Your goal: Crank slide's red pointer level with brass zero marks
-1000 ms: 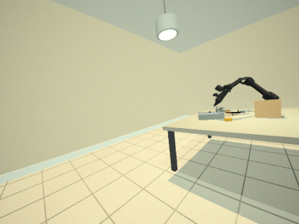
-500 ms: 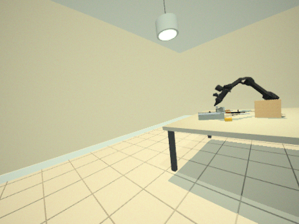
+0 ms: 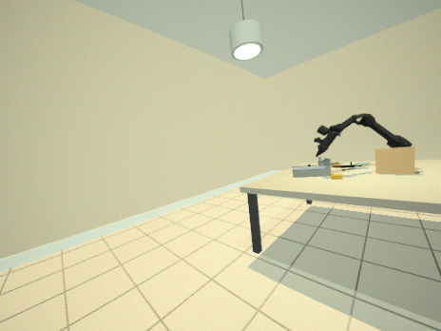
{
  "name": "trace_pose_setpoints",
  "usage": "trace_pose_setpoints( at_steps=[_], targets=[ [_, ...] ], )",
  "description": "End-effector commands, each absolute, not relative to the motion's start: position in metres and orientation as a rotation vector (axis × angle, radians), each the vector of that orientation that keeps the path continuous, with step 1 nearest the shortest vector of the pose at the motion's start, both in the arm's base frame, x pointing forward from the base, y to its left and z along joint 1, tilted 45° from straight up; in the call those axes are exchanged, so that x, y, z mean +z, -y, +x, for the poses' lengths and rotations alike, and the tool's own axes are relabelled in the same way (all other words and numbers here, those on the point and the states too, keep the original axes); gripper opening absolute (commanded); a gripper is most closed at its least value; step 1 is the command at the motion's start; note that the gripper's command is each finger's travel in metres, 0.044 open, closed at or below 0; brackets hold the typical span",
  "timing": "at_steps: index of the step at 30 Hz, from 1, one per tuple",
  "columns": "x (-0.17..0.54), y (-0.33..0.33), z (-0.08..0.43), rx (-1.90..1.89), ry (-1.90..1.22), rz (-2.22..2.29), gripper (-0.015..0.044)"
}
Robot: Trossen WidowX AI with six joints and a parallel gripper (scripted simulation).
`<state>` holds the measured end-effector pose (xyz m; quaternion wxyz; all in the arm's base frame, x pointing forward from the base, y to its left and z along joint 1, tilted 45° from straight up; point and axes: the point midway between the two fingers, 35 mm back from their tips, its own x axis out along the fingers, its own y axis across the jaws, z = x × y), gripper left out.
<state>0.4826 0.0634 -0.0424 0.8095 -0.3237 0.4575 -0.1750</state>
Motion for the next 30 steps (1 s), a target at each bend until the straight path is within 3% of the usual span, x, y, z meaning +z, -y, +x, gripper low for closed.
trace_pose_setpoints(
  at_steps=[1, 7, 24, 25, 30],
  targets=[
    [-0.0424, -0.0634, 0.4826, -0.374, -0.978, -0.692, 0.0000],
    [-0.0424, -0.0634, 0.4826, -0.374, -0.978, -0.692, 0.0000],
    [-0.0424, -0.0634, 0.4826, -0.374, -0.978, -0.692, 0.0440],
    [-0.0424, -0.0634, 0.4826, -0.374, -0.978, -0.692, 0.0440],
    [-0.0424, -0.0634, 0.4826, -0.374, -0.978, -0.692, 0.0309]
  ],
)
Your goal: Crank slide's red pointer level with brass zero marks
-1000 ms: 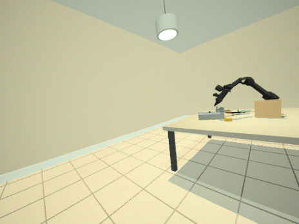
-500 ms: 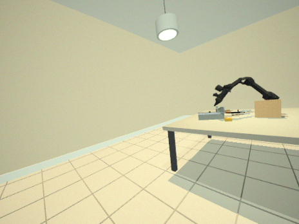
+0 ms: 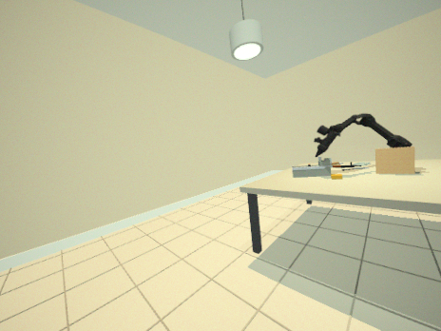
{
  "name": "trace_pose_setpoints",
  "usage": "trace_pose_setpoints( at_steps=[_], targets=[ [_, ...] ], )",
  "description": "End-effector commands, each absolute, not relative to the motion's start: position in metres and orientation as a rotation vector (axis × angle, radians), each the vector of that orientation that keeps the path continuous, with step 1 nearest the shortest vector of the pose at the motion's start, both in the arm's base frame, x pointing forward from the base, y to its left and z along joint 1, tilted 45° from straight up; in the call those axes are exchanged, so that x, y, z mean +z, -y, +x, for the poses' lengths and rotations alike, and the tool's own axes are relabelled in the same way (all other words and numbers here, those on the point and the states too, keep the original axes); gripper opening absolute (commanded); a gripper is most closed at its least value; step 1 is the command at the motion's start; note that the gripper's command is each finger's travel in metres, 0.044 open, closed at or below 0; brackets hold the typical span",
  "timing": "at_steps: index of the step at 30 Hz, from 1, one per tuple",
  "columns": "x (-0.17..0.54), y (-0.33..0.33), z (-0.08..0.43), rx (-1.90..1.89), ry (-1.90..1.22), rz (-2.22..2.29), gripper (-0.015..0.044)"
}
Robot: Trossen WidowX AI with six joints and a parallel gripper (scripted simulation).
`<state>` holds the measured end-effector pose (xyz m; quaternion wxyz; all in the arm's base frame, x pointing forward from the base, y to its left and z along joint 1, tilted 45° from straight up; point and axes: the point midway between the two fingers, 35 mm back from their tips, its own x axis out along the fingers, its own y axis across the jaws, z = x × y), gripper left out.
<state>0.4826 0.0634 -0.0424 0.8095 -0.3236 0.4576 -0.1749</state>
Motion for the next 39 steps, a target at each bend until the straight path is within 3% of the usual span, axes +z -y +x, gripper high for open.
trace_pose_setpoints(
  at_steps=[1, 12, 30, 39],
  targets=[
    [-0.0424, -0.0634, 0.4826, -0.374, -0.978, -0.692, 0.0282],
    [-0.0424, -0.0634, 0.4826, -0.374, -0.978, -0.692, 0.0000],
    [-0.0425, -0.0634, 0.4826, -0.373, -0.978, -0.691, 0.0000],
    [-0.0425, -0.0634, 0.4826, -0.373, -0.978, -0.691, 0.0236]
  ],
)
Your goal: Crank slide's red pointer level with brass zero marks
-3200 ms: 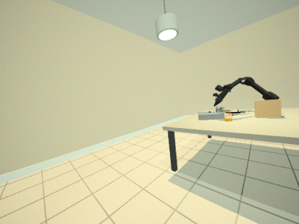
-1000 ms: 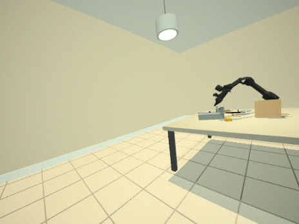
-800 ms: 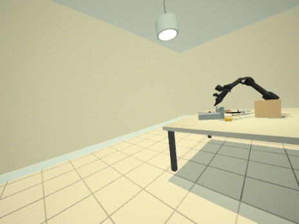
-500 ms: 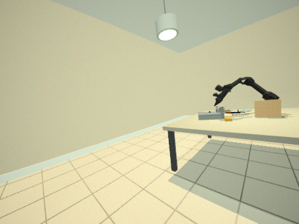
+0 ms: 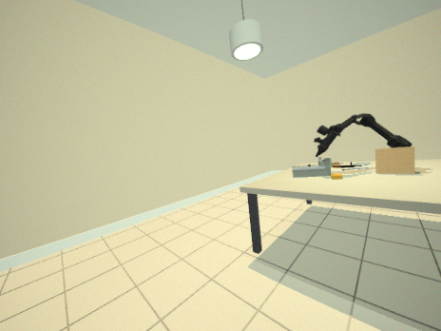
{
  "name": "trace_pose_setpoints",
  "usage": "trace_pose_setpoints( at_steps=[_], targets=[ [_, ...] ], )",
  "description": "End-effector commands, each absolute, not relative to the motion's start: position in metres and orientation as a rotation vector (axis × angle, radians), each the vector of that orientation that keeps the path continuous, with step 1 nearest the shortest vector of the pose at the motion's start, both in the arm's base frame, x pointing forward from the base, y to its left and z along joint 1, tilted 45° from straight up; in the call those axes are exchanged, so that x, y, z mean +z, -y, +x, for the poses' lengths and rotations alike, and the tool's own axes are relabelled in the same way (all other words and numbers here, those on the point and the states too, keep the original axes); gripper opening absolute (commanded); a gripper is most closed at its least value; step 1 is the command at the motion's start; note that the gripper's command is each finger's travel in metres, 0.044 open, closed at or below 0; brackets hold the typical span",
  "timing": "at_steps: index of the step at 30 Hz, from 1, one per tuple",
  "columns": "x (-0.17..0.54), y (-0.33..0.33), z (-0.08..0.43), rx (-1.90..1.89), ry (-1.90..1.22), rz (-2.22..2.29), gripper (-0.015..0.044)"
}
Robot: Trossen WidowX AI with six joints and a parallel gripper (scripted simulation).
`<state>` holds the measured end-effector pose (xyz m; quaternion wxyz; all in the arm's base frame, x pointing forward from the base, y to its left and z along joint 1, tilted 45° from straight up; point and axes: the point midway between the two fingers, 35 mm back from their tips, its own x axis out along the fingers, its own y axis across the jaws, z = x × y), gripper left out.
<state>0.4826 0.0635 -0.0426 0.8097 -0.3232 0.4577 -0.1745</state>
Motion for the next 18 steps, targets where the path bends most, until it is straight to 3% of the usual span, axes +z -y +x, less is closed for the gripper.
trace_pose_setpoints(
  at_steps=[1, 7, 9, 18],
  targets=[
    [-0.0425, -0.0634, 0.4826, -0.373, -0.978, -0.691, 0.0262],
    [-0.0425, -0.0634, 0.4826, -0.373, -0.978, -0.691, 0.0420],
    [-0.0425, -0.0634, 0.4826, -0.373, -0.978, -0.691, 0.0440],
    [-0.0425, -0.0634, 0.4826, -0.373, -0.978, -0.691, 0.0204]
  ],
)
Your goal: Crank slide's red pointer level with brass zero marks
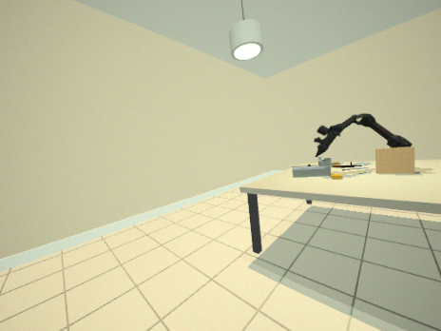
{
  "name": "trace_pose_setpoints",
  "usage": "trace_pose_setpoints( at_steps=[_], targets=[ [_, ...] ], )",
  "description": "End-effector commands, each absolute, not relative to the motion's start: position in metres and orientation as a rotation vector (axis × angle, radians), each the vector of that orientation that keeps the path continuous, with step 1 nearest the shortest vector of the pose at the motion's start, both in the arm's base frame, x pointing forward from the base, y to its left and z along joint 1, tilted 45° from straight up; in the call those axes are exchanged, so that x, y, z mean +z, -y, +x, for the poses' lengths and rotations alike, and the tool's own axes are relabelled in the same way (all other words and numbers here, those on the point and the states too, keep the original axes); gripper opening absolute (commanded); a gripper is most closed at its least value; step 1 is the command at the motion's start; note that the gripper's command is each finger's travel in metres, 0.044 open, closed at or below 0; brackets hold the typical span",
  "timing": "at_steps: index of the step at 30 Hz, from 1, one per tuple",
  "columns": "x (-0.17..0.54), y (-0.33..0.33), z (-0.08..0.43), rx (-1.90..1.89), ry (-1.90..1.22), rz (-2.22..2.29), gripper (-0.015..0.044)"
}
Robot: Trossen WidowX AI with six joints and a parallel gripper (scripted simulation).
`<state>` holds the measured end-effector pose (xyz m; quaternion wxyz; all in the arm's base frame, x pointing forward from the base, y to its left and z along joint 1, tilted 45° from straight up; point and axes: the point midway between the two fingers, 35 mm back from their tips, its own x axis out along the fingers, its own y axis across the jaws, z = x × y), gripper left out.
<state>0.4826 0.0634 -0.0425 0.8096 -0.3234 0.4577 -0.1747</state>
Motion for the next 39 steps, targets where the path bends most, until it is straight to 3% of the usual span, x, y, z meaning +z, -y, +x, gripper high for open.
trace_pose_setpoints(
  at_steps=[1, 8, 26, 39],
  targets=[
    [-0.0425, -0.0634, 0.4826, -0.373, -0.978, -0.691, 0.0177],
    [-0.0425, -0.0634, 0.4826, -0.373, -0.978, -0.691, 0.0000],
    [-0.0426, -0.0635, 0.4826, -0.373, -0.978, -0.691, 0.0000],
    [-0.0426, -0.0635, 0.4826, -0.373, -0.978, -0.691, 0.0341]
  ],
)
